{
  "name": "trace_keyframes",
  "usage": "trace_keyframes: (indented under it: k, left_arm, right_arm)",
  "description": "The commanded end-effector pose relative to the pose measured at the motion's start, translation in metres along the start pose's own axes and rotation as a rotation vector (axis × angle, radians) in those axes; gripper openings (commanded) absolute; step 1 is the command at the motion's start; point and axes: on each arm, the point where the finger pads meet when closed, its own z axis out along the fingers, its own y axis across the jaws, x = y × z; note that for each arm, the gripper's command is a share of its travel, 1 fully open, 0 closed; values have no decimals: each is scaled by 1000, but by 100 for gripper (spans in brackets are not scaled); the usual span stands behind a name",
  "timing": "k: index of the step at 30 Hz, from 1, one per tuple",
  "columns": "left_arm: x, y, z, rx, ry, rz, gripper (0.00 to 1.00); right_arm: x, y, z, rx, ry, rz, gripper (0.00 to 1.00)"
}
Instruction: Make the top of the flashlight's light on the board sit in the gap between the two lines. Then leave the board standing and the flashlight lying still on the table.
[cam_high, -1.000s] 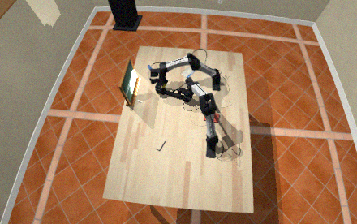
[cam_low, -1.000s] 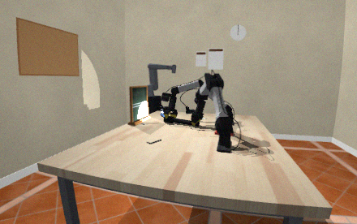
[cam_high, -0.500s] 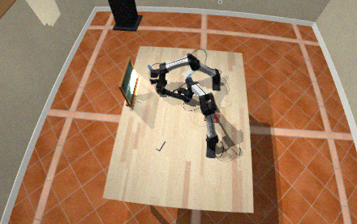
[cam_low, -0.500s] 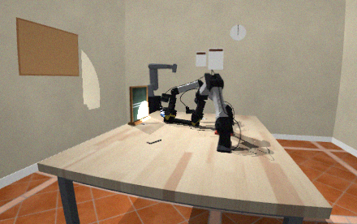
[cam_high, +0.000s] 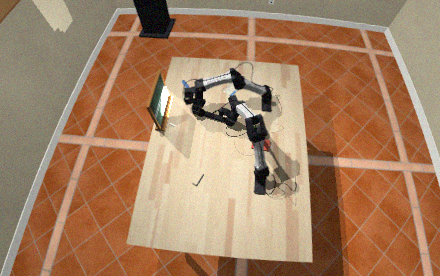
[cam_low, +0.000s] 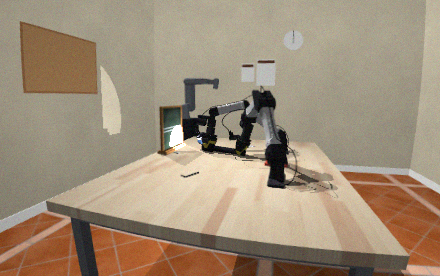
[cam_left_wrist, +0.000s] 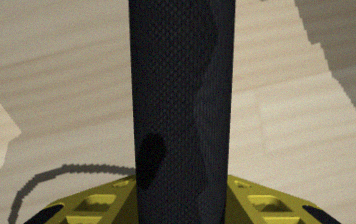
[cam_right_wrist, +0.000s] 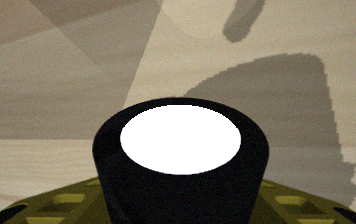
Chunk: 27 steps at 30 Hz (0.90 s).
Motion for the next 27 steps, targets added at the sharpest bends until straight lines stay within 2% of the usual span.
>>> trace_keyframes:
  k: [1,10,14,19,20,22,24,27]
  left_arm:
    - [-5,-4,-16,26,-35,24,30]
    - [-5,-6,-16,33,-35,23,30]
    - [-5,-6,-16,33,-35,23,30]
    - [-5,-6,-16,33,-35,23,30]
    - [-5,-6,-16,33,-35,23,30]
    - [-5,-6,-16,33,-35,23,30]
    - [-5,-6,-16,33,-35,23,30]
    - [-5,-6,-16,33,-35,23,30]
  right_arm:
    - [-3,2,8,26,-3,4,100]
    - [-6,-5,6,27,-4,19,100]
    - [-8,-8,-5,27,-5,14,100]
    - [-9,0,-33,3,-28,4,100]
    - [-9,5,-49,-13,-49,-3,100]
    - [-9,5,-49,-13,-49,-3,100]
    - [-7,-4,-27,8,-1,13,100]
    - [-6,-3,-36,6,1,12,100]
